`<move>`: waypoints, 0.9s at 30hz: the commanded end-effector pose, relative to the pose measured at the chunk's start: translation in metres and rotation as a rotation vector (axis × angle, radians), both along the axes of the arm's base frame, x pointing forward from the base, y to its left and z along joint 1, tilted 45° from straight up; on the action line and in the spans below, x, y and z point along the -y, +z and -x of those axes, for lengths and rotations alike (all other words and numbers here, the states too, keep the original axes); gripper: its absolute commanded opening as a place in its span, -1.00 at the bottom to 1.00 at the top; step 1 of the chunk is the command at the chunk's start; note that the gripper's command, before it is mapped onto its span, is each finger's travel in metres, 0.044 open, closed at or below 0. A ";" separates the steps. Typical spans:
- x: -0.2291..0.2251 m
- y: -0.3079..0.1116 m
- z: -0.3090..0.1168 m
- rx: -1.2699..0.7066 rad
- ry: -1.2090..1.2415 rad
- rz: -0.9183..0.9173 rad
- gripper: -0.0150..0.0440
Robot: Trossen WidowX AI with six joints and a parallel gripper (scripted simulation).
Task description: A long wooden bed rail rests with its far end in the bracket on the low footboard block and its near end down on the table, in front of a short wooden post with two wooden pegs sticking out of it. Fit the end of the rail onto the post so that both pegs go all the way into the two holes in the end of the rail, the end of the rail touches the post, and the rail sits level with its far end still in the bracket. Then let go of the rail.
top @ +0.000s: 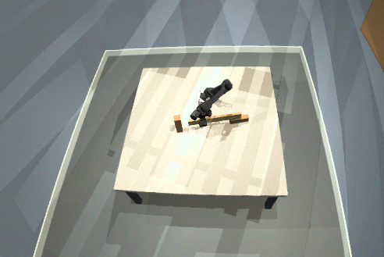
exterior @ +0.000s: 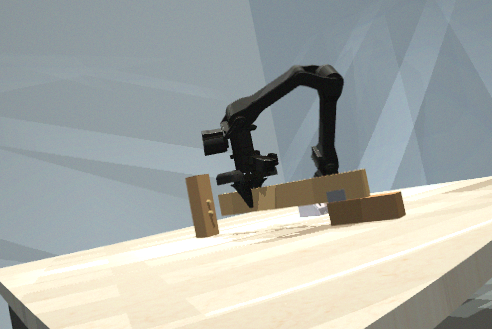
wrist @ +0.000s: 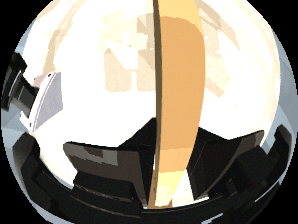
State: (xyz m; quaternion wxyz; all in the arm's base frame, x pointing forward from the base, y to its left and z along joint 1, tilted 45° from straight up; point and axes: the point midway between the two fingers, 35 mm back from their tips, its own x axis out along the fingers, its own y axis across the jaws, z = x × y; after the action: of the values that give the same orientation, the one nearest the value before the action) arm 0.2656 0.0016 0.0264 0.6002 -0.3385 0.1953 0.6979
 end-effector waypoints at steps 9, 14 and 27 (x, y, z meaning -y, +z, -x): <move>0.004 -0.002 -0.003 0.007 0.000 0.002 -0.49; 0.004 -0.003 -0.004 0.007 0.000 0.002 -0.49; 0.007 -0.005 -0.005 0.007 0.000 0.003 -0.49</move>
State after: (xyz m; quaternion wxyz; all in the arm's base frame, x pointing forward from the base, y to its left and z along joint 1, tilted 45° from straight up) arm 0.2684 -0.0027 0.0212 0.5997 -0.3386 0.1944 0.6985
